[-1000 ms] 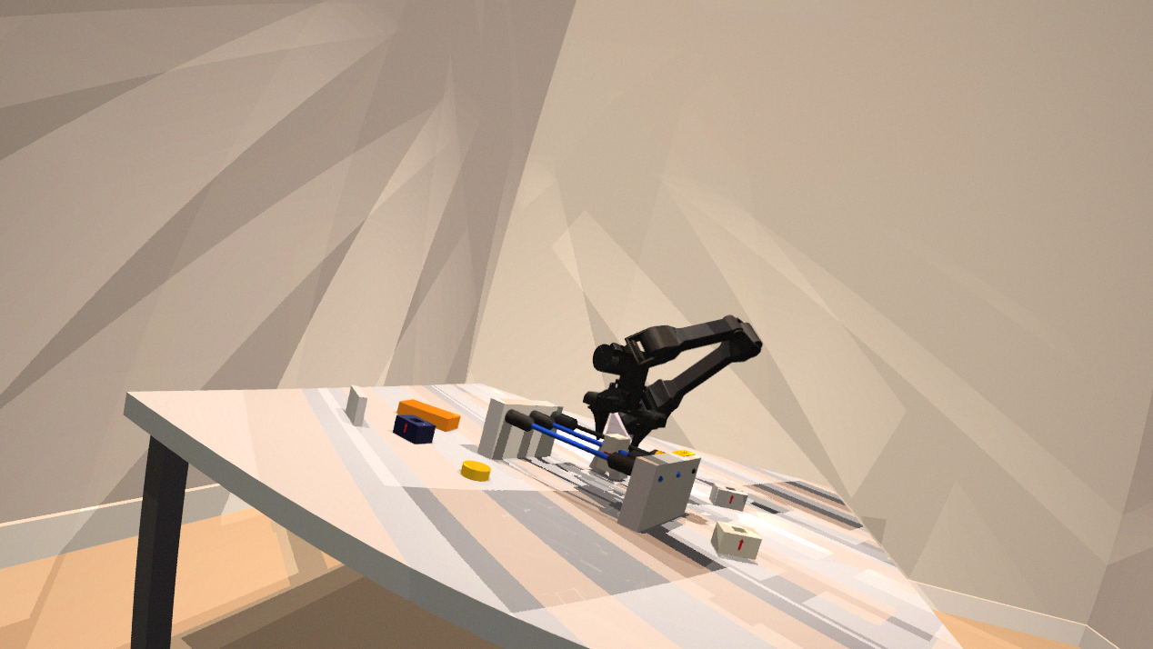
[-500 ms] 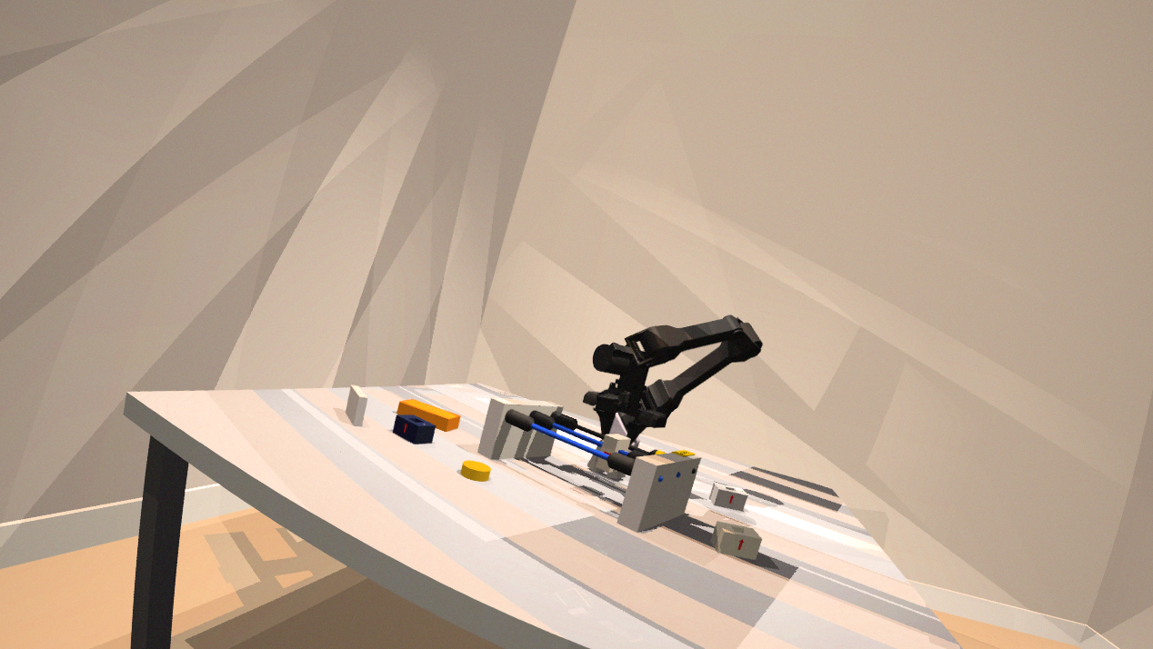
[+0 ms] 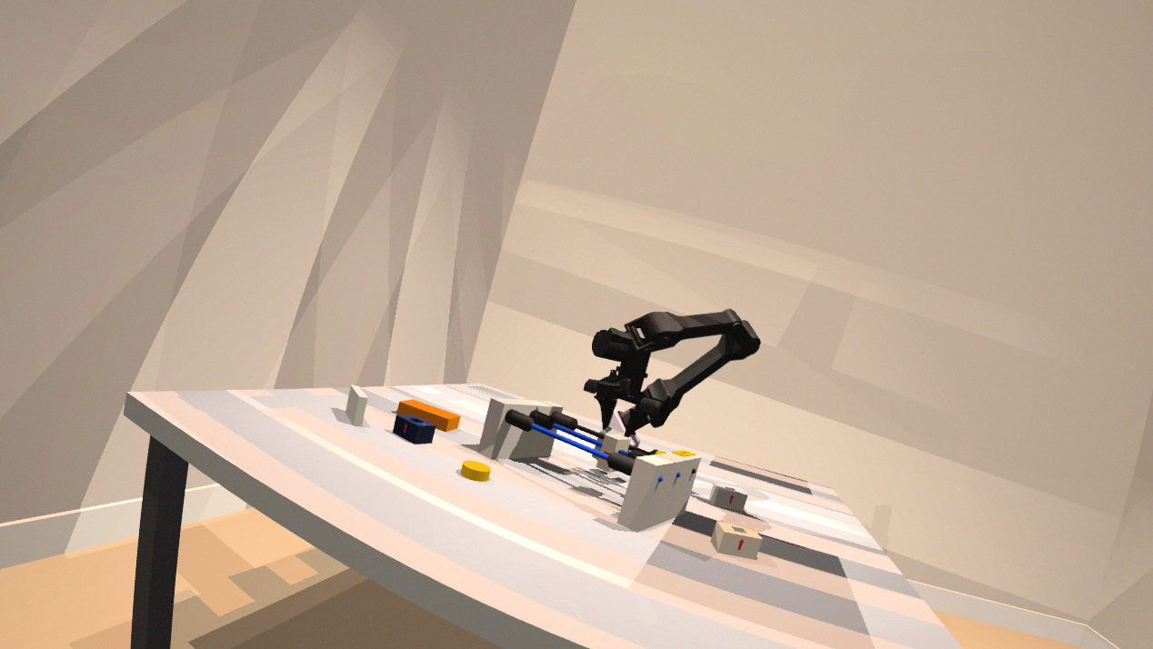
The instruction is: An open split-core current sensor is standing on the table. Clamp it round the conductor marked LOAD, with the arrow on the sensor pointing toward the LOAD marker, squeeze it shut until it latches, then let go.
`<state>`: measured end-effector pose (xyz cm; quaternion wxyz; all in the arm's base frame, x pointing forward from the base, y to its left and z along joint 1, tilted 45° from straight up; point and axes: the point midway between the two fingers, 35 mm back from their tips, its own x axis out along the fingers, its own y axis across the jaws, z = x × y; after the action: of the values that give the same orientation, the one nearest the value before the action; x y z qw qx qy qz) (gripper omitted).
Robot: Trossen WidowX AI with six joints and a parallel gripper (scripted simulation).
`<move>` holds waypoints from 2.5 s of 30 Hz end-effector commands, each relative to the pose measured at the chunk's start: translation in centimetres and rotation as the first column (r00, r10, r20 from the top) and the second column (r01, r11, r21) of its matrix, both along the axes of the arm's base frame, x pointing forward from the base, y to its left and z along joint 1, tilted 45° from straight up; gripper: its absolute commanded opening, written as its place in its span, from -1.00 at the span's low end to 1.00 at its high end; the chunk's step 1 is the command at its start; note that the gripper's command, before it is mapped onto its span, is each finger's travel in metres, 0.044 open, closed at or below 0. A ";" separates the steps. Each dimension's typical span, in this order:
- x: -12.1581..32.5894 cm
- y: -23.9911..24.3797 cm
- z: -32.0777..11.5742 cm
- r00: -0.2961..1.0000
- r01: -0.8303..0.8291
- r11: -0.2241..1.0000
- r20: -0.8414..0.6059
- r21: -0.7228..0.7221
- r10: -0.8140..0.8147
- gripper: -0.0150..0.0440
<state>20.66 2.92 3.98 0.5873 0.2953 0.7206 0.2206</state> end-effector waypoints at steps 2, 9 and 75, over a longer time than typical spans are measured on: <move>1.0 -1.9 1.3 1.000 0.000 1.000 0.003 -0.007 0.000 -0.49; 1.9 -4.1 3.3 1.000 0.002 1.000 0.002 -0.006 -0.002 -0.49; 6.8 -7.4 3.1 0.025 0.627 0.471 -0.588 -0.621 -0.808 -0.49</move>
<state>27.17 -4.43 7.17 0.2183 0.6186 0.6727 -0.3421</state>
